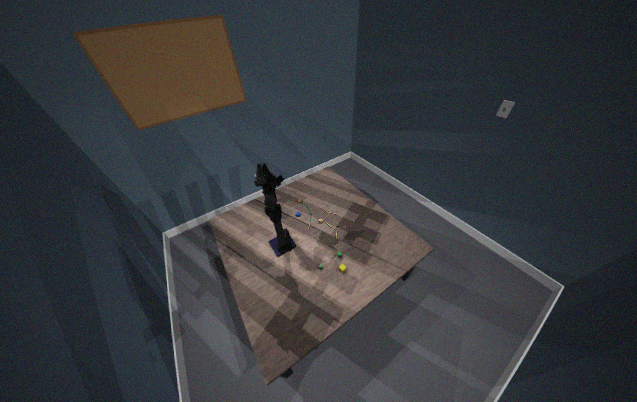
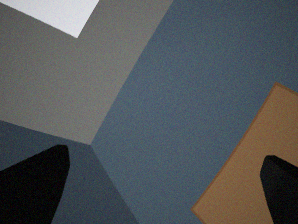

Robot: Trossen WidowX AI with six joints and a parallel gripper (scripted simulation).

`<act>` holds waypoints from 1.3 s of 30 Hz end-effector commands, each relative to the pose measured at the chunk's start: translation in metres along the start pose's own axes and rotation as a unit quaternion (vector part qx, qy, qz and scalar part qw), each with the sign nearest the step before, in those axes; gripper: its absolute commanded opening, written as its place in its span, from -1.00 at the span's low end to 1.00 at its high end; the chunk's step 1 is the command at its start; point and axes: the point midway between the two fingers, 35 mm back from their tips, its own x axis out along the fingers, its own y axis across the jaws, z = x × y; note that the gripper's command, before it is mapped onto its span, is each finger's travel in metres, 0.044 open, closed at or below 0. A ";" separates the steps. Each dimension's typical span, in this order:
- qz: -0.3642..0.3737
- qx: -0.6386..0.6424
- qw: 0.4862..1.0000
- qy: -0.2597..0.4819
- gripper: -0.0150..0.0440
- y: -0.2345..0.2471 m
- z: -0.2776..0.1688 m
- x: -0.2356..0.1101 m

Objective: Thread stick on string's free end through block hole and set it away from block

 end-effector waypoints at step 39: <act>-0.447 -0.578 0.495 0.472 1.00 -0.468 -0.004 -0.068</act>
